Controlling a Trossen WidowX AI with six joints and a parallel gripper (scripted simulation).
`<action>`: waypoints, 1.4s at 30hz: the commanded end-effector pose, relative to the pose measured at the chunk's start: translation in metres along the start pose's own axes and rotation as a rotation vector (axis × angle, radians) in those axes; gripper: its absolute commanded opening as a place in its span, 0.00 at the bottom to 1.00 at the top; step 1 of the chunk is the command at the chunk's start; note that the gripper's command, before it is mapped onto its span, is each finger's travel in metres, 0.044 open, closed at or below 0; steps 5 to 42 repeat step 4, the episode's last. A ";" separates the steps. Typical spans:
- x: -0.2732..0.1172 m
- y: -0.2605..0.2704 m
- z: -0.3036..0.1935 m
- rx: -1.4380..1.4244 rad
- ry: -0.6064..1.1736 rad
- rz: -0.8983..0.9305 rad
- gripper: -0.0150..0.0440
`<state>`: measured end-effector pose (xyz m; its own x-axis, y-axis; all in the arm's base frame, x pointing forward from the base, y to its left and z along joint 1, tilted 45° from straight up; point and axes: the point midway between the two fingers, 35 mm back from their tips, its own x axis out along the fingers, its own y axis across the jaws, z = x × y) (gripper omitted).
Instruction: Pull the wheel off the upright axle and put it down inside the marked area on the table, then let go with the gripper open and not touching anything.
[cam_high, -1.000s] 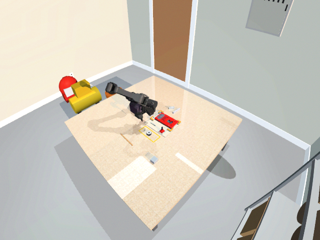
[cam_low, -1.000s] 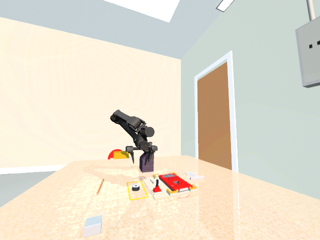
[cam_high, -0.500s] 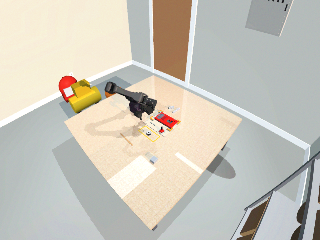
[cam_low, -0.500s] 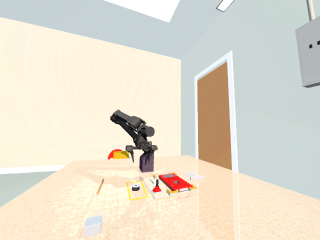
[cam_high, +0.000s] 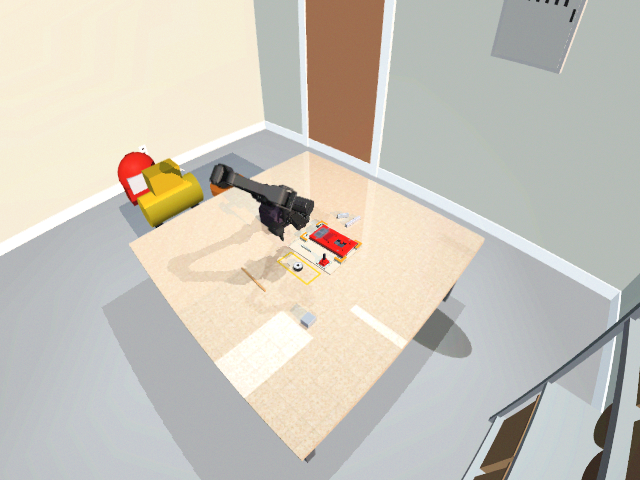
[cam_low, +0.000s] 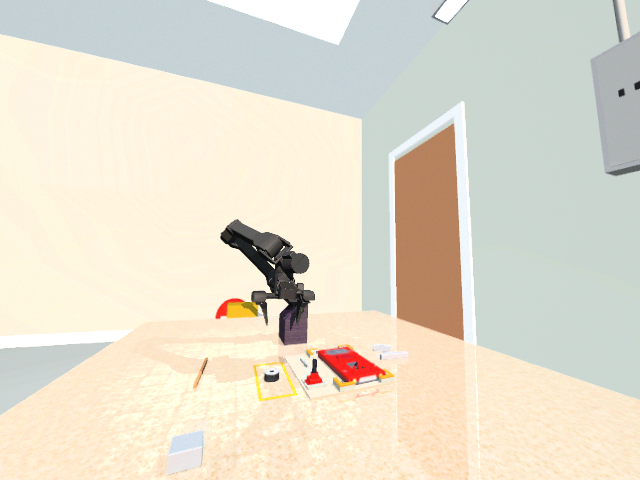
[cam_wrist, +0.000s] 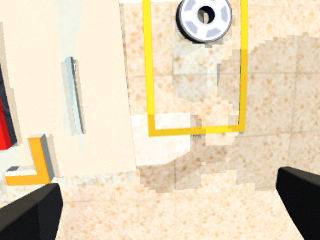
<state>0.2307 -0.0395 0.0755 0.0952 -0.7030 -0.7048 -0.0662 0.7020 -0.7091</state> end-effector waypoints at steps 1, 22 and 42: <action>0.000 0.001 -0.001 0.003 0.003 0.003 1.00; 0.000 0.001 -0.001 0.003 0.003 0.003 1.00; 0.000 0.001 -0.001 0.003 0.003 0.003 1.00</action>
